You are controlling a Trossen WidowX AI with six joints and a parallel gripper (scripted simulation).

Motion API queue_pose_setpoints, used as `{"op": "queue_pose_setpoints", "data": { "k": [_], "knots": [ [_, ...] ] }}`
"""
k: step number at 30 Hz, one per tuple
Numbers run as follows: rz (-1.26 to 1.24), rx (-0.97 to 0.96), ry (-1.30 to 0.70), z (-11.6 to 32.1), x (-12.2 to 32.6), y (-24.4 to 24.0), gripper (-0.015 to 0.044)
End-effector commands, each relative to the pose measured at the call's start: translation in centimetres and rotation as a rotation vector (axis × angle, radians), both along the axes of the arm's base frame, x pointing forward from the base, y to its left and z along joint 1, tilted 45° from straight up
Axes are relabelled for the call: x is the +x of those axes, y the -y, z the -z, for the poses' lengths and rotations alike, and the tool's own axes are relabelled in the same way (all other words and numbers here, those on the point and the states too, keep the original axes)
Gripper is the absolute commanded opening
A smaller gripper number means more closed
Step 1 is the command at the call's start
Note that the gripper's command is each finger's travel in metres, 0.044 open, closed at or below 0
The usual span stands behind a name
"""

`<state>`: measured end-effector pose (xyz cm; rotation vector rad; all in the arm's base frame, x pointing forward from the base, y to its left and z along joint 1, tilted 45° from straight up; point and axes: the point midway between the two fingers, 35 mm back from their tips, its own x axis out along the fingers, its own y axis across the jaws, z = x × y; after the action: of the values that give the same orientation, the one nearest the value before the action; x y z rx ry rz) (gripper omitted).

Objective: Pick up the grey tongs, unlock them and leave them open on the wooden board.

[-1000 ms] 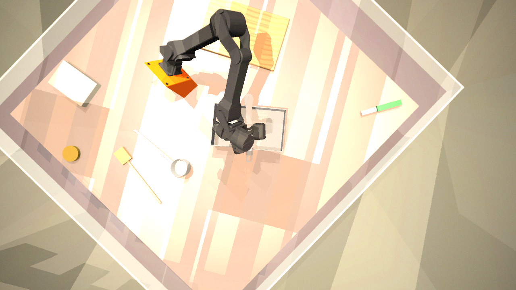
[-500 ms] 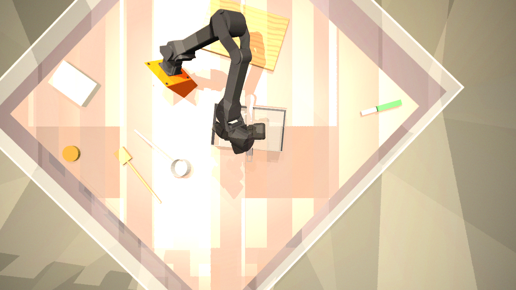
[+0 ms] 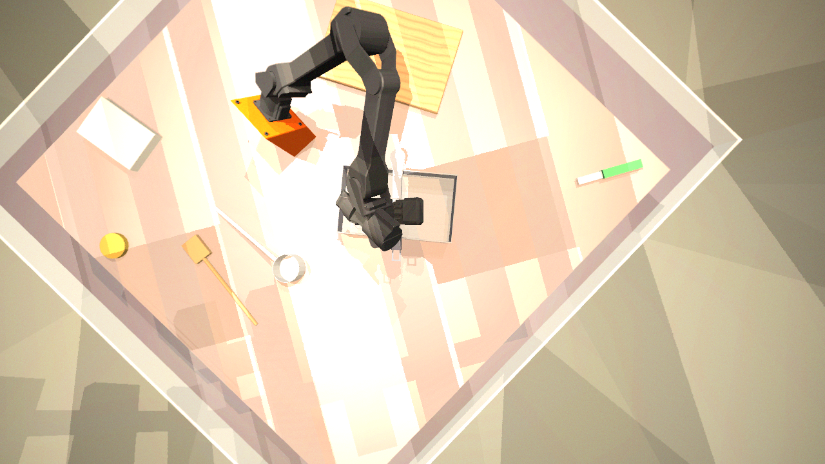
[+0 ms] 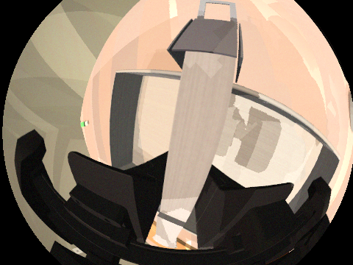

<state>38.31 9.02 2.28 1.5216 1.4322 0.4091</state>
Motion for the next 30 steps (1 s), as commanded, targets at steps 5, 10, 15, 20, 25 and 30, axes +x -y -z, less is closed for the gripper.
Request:
{"op": "queue_pose_setpoints", "data": {
  "k": [5, 10, 15, 20, 25, 30],
  "knots": [
    [0.013, 0.01, 0.027, -4.05, 0.39, 3.35, -0.015],
    [0.013, 0.01, 0.027, -4.05, 0.39, 3.35, -0.015],
    [0.013, 0.01, 0.027, -4.05, 0.39, 3.35, -0.015],
    [0.001, -0.031, 0.005, -3.84, 0.54, 3.27, -0.015],
    [-0.032, -0.114, -0.038, -3.53, 0.64, 3.15, -0.015],
    [-0.075, -0.197, -0.081, -3.37, 0.47, 3.07, -0.015]
  ]
}}
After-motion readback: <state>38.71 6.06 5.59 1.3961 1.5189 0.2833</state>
